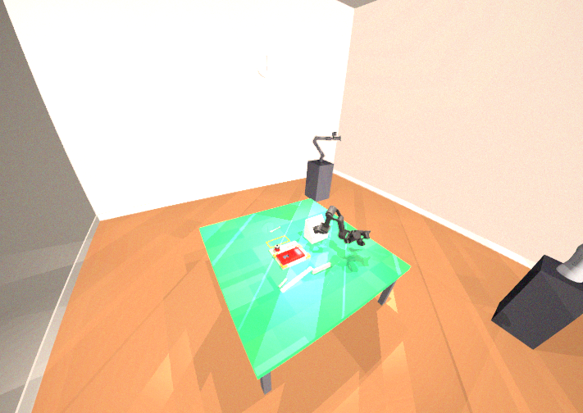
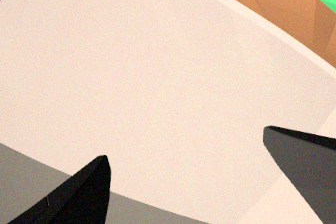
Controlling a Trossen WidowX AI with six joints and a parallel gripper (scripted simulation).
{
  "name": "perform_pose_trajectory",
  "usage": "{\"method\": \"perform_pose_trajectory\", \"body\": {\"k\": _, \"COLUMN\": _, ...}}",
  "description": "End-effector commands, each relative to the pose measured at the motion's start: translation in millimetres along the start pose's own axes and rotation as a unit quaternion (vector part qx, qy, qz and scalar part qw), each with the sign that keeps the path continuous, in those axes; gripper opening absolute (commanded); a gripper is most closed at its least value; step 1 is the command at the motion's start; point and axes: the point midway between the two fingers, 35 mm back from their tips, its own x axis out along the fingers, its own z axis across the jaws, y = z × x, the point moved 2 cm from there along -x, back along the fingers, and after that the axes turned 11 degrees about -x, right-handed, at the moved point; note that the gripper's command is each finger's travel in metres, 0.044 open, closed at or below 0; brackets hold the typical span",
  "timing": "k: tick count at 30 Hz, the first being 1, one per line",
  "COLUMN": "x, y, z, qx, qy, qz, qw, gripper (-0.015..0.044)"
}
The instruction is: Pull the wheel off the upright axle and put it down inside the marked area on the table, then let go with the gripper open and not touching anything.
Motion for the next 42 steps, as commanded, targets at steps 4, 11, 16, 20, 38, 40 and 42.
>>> {"method": "perform_pose_trajectory", "body": {"k": 4, "x": -5, "y": -11, "z": 3, "qx": -0.009, "qy": 0.001, "qz": -0.023, "qw": 1.000, "gripper": 0.0300}}
{"method": "perform_pose_trajectory", "body": {"k": 11, "x": -33, "y": -60, "z": 17, "qx": -0.056, "qy": 0.009, "qz": -0.133, "qw": 0.989, "gripper": 0.0300}}
{"method": "perform_pose_trajectory", "body": {"k": 16, "x": -61, "y": -95, "z": 30, "qx": -0.094, "qy": 0.022, "qz": -0.216, "qw": 0.972, "gripper": 0.0300}}
{"method": "perform_pose_trajectory", "body": {"k": 20, "x": -88, "y": -118, "z": 41, "qx": -0.123, "qy": 0.037, "qz": -0.278, "qw": 0.952, "gripper": 0.0300}}
{"method": "perform_pose_trajectory", "body": {"k": 38, "x": -247, "y": -184, "z": 87, "qx": -0.204, "qy": 0.146, "qz": -0.537, "qw": 0.805, "gripper": 0.0300}}
{"method": "perform_pose_trajectory", "body": {"k": 40, "x": -267, "y": -185, "z": 91, "qx": -0.206, "qy": 0.161, "qz": -0.562, "qw": 0.785, "gripper": 0.0300}}
{"method": "perform_pose_trajectory", "body": {"k": 42, "x": -288, "y": -185, "z": 95, "qx": -0.207, "qy": 0.175, "qz": -0.586, "qw": 0.764, "gripper": 0.0300}}
